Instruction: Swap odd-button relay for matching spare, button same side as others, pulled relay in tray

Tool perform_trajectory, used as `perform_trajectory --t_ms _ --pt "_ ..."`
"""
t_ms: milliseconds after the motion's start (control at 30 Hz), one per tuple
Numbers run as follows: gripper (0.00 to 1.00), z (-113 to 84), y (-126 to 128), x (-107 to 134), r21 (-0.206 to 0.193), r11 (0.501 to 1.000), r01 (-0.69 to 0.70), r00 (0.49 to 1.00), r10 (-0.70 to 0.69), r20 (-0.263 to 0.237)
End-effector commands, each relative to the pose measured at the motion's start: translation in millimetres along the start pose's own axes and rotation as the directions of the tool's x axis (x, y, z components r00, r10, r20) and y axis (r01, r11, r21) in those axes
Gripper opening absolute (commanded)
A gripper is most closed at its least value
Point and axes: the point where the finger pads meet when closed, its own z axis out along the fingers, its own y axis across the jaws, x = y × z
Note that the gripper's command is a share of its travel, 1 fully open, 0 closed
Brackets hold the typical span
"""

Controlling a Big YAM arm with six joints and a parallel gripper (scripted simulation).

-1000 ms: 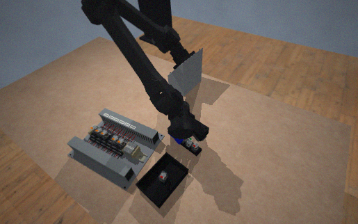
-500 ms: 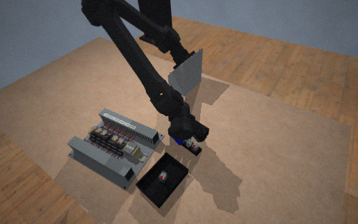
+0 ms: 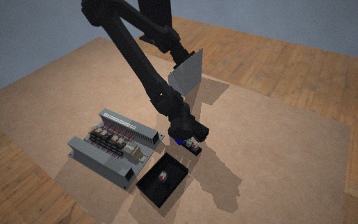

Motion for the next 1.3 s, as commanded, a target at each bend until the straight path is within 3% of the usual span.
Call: perform_trajectory --t_ms 0,1267 --pt "0.59 1.4 0.4 -2.8 0.01 1.0 0.002 1.0 -0.002 0.004" --pt "0.59 6.0 1.6 -1.3 0.005 1.0 -0.001 1.0 0.001 0.004"
